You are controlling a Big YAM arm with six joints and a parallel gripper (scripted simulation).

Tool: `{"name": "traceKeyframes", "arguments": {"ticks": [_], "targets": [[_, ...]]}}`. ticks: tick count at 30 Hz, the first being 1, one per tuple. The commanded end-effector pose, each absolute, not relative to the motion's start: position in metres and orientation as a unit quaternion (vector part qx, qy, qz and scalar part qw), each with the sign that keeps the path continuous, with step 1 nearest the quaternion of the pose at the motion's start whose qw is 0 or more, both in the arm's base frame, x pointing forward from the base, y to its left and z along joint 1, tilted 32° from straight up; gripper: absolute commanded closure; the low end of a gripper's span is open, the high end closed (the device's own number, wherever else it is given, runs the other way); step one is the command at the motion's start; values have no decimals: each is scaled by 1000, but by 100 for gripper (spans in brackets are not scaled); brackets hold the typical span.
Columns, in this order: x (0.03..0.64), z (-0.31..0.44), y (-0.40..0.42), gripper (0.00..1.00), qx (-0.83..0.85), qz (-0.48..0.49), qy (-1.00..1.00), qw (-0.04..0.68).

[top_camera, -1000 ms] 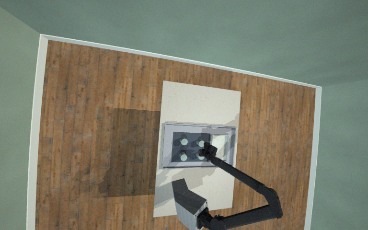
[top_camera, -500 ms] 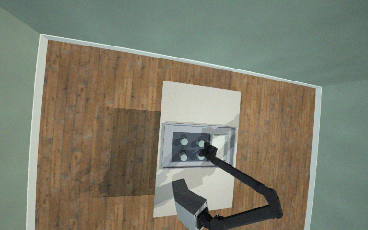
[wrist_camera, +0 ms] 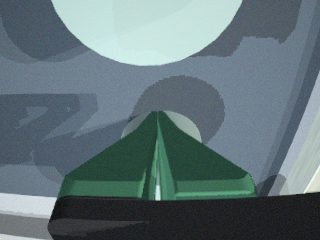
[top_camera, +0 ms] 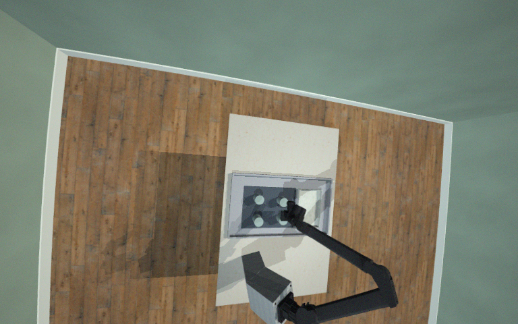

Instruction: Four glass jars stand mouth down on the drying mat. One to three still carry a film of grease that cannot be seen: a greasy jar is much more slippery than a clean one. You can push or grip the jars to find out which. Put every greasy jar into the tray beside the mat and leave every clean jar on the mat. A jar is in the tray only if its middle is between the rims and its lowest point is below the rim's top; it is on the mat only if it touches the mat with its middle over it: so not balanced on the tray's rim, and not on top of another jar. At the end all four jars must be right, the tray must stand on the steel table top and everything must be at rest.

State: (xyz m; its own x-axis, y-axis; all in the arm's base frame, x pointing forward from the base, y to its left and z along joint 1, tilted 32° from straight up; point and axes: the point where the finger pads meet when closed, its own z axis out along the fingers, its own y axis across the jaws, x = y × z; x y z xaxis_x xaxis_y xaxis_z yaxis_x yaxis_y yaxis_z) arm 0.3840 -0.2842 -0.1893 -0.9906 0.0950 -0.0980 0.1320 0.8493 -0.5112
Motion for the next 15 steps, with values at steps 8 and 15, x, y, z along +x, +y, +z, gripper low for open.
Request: {"name": "traceKeyframes", "arguments": {"ticks": [8, 15], "targets": [[383, -183, -291, 100, 62, -272, 959, 43], [382, -183, -291, 100, 62, -272, 959, 43]]}}
